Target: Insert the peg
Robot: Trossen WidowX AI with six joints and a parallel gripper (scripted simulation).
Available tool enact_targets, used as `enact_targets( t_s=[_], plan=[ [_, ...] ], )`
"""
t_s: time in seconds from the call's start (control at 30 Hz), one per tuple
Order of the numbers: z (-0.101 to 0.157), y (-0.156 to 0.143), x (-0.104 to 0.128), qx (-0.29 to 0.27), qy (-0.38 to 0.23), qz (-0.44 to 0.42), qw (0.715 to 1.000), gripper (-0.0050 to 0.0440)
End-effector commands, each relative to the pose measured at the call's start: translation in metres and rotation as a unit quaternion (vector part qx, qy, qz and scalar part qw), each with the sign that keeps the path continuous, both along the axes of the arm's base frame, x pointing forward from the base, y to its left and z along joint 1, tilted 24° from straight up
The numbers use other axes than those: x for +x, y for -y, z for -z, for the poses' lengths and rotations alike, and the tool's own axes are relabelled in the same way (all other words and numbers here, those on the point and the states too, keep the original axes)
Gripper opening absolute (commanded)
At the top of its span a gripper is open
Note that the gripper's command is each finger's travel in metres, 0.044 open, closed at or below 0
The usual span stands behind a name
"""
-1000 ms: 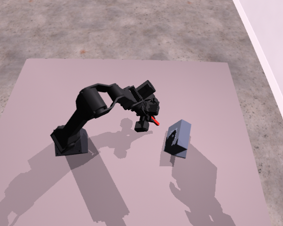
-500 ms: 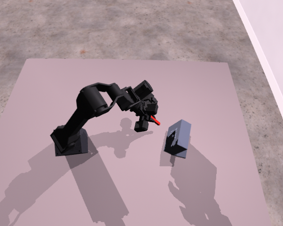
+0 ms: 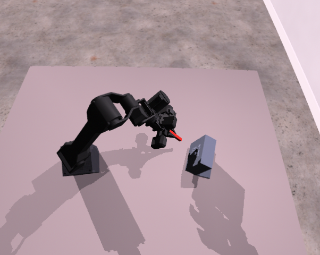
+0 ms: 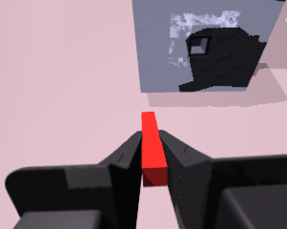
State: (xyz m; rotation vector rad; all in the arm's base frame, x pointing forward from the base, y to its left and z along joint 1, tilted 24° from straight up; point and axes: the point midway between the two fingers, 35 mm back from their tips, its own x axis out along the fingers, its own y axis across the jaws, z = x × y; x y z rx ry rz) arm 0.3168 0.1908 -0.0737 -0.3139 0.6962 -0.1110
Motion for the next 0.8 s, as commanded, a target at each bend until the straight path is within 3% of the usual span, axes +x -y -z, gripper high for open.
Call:
enact_targets(
  t_s=[0.0,0.77],
  plan=[
    [-0.0030,-0.0005,-0.0007,-0.001,0.012,-0.005,1.000,0.0000],
    [-0.0093,0.0019,-0.0054,-0.009,0.062,-0.019,0.998,0.0000]
  ],
)
